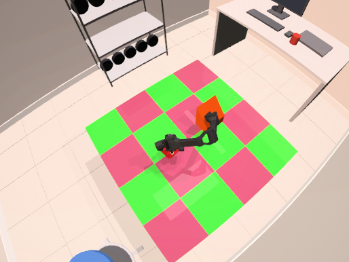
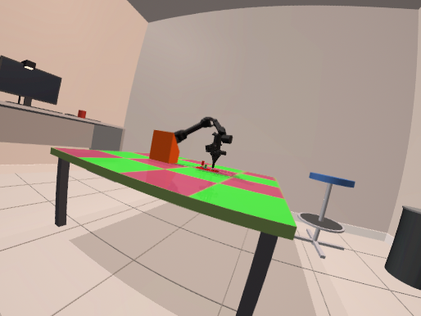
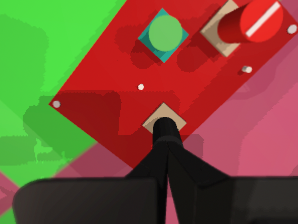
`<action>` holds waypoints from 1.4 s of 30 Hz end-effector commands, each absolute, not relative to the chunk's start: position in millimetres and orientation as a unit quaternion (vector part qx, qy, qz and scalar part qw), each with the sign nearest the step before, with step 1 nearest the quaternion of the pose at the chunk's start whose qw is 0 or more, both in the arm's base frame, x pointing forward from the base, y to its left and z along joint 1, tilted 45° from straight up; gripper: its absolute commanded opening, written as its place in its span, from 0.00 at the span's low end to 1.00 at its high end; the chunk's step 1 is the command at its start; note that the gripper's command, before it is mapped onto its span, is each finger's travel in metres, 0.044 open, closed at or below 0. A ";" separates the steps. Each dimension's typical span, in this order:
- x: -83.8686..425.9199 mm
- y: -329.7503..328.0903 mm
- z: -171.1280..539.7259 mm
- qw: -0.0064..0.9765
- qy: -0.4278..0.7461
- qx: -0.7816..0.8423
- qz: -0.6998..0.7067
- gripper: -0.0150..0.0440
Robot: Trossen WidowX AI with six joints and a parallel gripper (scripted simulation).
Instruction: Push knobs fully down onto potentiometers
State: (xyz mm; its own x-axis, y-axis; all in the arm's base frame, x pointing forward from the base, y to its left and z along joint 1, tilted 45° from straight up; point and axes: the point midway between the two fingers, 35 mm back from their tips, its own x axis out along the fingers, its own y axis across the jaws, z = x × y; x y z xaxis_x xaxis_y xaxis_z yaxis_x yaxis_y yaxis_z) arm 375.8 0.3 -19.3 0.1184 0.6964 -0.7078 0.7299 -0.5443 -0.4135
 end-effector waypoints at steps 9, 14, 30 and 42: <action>376.0 -4.8 -11.4 0.027 0.488 0.742 -0.459 0.25; 375.0 -9.9 -6.0 0.027 0.488 0.742 -0.459 0.25; 305.2 -27.7 -10.3 0.027 0.484 0.741 -0.464 0.92; 205.3 -24.4 -12.6 0.025 0.488 0.740 -0.463 1.00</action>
State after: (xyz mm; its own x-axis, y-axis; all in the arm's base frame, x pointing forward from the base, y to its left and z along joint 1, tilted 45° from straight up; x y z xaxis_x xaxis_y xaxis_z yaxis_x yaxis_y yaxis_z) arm 215.6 -26.3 -12.5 0.0953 0.7006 -0.7072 0.7349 -0.5286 -0.4247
